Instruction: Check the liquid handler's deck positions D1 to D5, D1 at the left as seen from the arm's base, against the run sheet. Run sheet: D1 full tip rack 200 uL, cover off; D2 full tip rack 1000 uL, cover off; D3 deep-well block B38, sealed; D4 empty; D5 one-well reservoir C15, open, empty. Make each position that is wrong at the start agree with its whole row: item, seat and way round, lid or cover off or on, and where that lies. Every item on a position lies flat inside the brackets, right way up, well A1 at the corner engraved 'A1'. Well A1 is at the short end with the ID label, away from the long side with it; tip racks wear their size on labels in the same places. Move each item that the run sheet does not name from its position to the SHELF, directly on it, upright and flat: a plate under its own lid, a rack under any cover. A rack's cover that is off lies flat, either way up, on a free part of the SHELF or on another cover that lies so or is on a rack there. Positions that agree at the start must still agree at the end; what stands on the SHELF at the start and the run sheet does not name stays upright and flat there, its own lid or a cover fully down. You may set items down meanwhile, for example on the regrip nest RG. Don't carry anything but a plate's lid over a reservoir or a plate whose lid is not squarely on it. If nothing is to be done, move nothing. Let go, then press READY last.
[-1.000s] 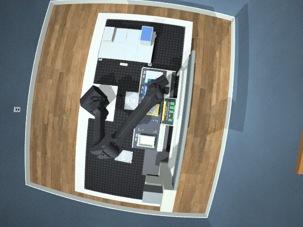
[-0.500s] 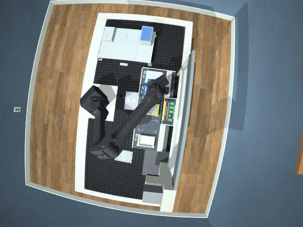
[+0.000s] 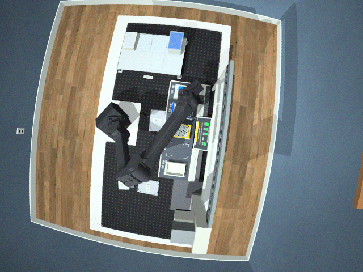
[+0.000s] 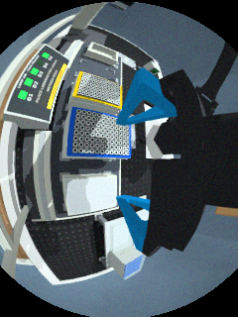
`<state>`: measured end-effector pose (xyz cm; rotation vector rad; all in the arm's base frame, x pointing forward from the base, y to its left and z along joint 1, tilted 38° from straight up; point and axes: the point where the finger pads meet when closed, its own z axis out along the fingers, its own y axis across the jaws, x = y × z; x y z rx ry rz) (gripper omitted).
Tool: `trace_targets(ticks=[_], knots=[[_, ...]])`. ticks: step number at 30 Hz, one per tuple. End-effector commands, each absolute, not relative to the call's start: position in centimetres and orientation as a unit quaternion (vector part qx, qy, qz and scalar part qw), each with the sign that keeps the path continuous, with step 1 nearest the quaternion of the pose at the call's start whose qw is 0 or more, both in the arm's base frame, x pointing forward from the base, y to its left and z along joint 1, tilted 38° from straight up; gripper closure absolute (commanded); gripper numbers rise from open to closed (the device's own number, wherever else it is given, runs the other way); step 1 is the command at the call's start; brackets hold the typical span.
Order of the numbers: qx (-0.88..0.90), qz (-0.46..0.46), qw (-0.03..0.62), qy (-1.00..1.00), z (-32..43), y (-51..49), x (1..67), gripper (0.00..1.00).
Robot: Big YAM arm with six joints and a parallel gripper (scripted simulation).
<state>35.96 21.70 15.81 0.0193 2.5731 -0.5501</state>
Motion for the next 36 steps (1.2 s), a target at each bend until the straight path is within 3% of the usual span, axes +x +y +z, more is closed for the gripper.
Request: trace_targets(ticks=[1,16,36], knots=[[0.013,-0.190,0.266,0.945,16.6,25.0,36.6,0.00],[0.012,-0.188,0.266,0.945,14.1,31.1,37.2,0.00],[0.016,-0.189,0.264,0.946,14.0,29.9,37.3,0.00]])
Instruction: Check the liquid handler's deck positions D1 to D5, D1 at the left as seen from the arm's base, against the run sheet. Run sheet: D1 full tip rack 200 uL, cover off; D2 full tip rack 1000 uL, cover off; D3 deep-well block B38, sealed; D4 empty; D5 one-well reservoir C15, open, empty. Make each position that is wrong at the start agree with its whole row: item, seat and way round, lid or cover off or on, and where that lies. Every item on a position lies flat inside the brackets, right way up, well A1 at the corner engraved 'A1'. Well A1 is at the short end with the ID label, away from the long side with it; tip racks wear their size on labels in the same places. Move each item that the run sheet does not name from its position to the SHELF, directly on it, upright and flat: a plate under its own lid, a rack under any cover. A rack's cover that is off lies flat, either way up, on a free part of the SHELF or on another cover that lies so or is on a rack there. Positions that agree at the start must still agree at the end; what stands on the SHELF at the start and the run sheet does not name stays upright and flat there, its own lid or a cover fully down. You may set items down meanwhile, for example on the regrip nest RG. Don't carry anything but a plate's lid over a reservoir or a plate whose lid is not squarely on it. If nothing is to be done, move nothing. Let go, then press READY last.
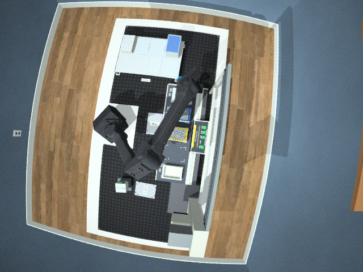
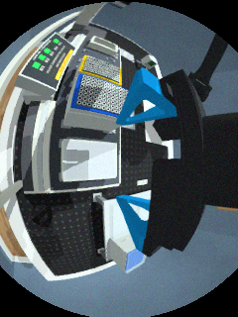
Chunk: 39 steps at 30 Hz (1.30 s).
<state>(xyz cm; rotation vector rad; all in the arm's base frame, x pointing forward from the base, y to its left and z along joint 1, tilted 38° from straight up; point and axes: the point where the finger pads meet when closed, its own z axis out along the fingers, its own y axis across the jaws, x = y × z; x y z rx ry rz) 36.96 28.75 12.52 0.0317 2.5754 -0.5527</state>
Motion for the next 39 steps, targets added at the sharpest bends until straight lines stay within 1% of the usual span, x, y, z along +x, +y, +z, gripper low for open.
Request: trace_targets(ticks=[1,15,19,28,34,36,39], knots=[[0.016,-0.189,0.264,0.946,14.0,29.9,37.3,0.00],[0.016,-0.189,0.264,0.946,14.0,29.9,37.3,0.00],[0.017,-0.174,0.275,0.945,16.7,31.5,36.4,0.00],[0.018,-0.173,0.274,0.946,18.6,32.4,35.2,0.00],[0.014,-0.180,0.268,0.946,18.4,32.8,34.8,0.00],[0.020,-0.193,0.260,0.946,17.5,30.1,33.7,0.00],[0.021,-0.192,0.260,0.946,17.5,29.7,33.4,0.00]])
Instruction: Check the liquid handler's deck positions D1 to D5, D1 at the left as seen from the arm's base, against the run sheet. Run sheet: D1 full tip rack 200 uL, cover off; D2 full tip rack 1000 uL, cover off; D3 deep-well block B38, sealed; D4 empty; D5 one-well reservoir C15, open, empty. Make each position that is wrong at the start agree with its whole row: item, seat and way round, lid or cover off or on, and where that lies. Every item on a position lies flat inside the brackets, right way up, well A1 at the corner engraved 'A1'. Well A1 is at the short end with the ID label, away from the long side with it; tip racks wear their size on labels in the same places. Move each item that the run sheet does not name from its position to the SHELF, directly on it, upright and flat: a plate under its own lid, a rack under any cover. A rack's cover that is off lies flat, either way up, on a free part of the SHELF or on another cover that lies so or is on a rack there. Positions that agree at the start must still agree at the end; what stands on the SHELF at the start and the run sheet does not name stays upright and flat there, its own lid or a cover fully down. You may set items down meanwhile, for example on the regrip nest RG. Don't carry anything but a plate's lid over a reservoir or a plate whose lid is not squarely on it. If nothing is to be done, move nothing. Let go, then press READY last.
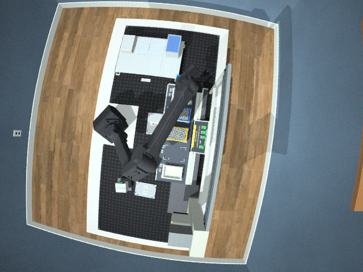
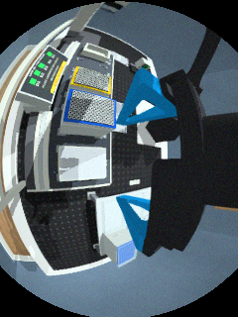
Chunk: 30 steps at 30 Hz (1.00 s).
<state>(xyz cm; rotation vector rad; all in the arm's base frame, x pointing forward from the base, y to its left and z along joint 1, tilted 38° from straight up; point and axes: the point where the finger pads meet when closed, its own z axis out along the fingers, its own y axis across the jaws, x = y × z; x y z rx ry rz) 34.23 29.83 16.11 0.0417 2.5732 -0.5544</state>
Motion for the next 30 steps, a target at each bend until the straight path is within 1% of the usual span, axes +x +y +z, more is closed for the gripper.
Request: trace_targets(ticks=[1,30], knots=[[0.022,-0.189,0.262,0.946,17.5,29.4,33.2,0.00],[0.016,-0.195,0.259,0.946,17.6,18.5,25.1,0.00]])
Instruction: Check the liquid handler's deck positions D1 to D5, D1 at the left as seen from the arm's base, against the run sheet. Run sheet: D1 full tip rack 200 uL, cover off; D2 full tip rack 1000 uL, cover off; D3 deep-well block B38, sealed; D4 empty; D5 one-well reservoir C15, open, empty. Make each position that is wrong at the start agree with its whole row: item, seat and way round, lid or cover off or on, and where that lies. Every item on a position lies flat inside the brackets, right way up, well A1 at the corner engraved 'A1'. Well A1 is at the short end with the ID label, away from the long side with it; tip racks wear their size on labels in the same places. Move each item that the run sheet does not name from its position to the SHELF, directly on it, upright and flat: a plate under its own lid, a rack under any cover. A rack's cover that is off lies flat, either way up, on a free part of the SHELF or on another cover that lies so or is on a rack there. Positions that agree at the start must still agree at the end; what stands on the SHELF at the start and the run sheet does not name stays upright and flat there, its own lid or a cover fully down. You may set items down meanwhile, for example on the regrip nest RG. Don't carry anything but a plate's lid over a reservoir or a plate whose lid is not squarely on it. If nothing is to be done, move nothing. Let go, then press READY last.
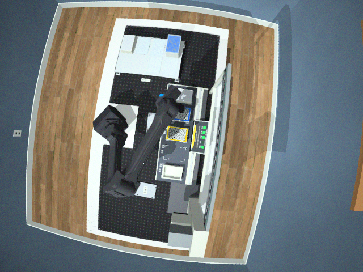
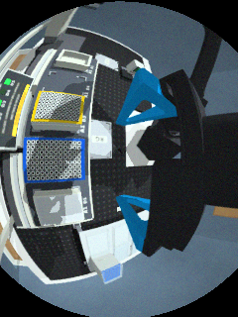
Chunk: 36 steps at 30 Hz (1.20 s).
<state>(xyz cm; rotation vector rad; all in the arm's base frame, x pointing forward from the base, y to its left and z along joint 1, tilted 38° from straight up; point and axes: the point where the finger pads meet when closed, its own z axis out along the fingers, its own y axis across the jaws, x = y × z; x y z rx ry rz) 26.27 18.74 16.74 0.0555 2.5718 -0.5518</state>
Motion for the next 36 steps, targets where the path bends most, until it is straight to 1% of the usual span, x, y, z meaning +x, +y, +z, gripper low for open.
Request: trace_targets(ticks=[1,32,36], knots=[[0.016,-0.195,0.259,0.946,17.6,18.1,24.8,0.00],[0.017,-0.198,0.256,0.946,17.9,7.0,17.1,0.00],[0.023,-0.184,0.265,0.946,19.2,7.6,17.5,0.00]])
